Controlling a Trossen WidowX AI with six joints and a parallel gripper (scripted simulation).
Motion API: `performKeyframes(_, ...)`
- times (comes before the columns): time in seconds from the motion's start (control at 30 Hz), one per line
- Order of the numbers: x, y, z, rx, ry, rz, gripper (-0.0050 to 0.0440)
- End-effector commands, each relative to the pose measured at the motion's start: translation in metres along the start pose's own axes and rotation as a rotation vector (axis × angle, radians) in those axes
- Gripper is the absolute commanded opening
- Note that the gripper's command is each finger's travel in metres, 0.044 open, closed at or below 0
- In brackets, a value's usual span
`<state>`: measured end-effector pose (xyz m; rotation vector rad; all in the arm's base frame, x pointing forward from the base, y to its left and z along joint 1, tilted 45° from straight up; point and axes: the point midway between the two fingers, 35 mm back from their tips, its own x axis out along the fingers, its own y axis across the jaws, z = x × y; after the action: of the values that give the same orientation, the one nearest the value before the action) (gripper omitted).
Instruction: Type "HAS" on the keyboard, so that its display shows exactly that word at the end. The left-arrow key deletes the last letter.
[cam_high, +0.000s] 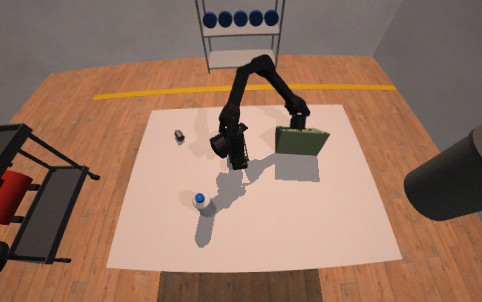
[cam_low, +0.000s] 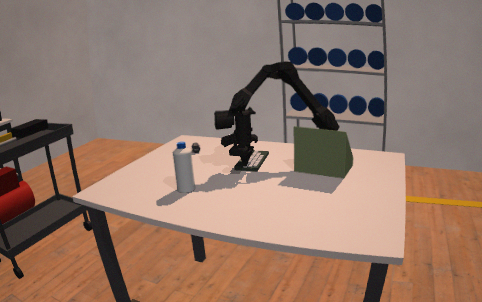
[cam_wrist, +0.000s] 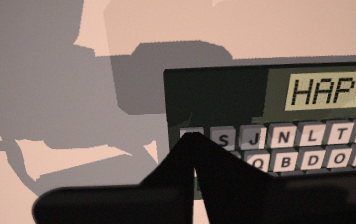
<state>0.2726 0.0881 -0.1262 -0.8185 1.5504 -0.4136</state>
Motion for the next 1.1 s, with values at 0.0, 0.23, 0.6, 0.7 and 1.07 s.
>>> performKeyframes(0.0,-0.024,-0.001,0.008,0.024,-0.028,0.020,-0.0050)
performKeyframes(0.23,-0.044,-0.002,0.007,0.024,-0.028,0.021,-0.0050)
performKeyframes(0.6,-0.040,-0.116,0.013,0.005,-0.020,0.015,-0.0050)
performKeyframes(0.7,-0.038,-0.151,0.007,0.006,-0.016,0.008,-0.0050)
performKeyframes(1.07,-0.022,-0.180,-0.001,0.001,-0.001,-0.004,-0.0050)
